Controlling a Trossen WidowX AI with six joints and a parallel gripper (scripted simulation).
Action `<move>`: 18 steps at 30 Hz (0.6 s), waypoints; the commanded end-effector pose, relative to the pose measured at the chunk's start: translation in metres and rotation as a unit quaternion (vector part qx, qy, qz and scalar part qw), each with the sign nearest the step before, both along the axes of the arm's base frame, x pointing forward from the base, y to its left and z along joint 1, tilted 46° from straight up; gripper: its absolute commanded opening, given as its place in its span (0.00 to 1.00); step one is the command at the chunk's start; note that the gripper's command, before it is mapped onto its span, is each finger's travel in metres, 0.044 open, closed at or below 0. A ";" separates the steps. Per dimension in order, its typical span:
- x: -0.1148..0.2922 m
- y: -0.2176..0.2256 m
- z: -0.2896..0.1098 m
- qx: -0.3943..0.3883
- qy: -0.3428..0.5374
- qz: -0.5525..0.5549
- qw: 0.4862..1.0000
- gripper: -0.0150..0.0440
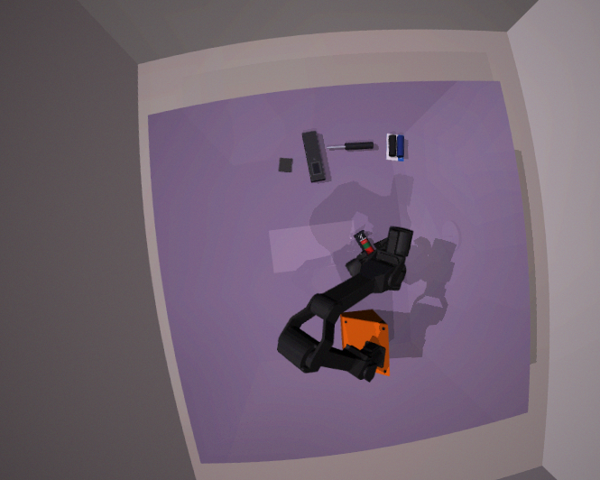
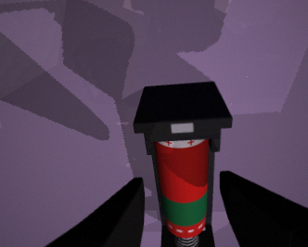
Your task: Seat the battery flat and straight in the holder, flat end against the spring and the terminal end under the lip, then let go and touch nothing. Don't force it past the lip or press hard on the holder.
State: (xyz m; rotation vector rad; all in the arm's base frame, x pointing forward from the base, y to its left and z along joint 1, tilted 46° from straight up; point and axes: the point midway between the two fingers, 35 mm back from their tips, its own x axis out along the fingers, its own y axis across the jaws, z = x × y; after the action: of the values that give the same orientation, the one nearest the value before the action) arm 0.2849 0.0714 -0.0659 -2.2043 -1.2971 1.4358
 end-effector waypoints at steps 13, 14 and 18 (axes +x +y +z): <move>0.008 -0.054 0.050 -0.003 -0.005 0.002 1.000 1.00; 0.008 -0.056 0.051 -0.003 -0.005 0.002 1.000 1.00; 0.008 -0.057 0.052 -0.003 -0.005 0.002 1.000 1.00</move>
State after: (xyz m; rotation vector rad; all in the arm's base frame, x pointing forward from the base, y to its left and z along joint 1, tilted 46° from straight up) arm 0.2935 0.0175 -0.0188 -2.2164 -1.2913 1.4264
